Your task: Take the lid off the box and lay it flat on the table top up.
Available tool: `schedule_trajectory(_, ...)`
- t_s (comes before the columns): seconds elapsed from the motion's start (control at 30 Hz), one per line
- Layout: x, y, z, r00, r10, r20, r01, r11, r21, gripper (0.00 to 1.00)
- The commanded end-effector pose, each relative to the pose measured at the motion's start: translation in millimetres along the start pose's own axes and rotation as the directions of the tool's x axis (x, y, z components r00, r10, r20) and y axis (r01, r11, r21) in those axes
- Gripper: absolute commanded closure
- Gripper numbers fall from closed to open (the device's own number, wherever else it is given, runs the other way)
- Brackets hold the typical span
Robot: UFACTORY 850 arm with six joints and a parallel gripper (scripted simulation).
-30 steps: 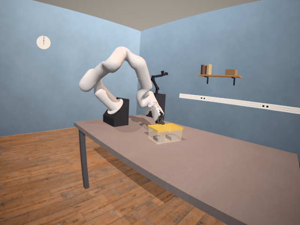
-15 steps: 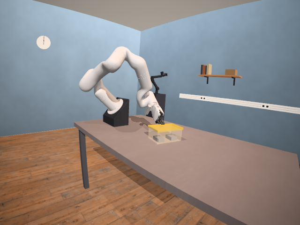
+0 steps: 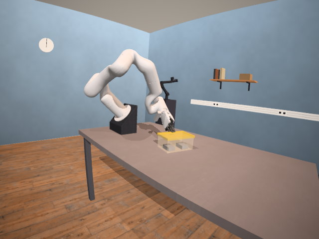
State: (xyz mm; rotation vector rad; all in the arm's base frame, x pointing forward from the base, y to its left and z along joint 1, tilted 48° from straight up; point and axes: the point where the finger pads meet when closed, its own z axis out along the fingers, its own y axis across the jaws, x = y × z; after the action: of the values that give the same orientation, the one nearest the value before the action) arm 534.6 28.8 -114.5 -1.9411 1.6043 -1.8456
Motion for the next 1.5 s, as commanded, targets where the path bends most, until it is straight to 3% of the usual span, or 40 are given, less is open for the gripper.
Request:
schedule_trajectory(0.0, -0.3, -2.1, -0.9, 1.000, 0.001, 0.000, -0.001, 1.000, -0.008, 1.00)
schedule_trajectory(1.47, -0.2, -9.1, -5.8, 1.000, 0.001, 0.000, -0.001, 0.998, -0.069, 1.00)
